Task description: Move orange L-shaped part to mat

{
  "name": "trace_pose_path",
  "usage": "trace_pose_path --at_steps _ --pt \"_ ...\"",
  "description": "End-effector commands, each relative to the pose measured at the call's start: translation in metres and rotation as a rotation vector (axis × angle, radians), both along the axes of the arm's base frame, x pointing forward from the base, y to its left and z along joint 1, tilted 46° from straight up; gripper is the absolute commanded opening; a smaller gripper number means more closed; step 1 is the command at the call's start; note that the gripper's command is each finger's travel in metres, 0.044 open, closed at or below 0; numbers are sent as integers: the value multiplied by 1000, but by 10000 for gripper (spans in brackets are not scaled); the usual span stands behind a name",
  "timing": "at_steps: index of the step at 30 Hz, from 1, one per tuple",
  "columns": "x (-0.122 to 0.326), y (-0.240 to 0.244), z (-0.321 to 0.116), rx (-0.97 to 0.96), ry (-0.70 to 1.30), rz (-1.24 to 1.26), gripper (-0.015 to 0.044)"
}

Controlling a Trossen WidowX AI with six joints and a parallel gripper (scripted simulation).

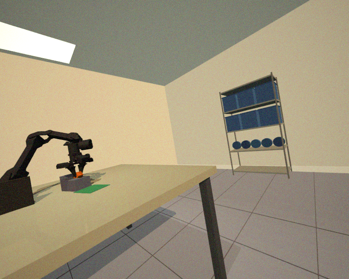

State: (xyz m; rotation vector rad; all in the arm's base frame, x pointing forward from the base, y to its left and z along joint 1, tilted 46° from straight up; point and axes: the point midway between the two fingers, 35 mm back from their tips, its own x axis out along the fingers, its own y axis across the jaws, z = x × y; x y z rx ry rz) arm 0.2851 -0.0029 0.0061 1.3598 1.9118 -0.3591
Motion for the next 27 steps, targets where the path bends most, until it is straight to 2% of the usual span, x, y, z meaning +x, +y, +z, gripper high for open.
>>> trace_pose_path --at_steps 1,27 --pt "0 0 0 0 -2 1 0" --pt "5 -23 23 1 3 -6 0"
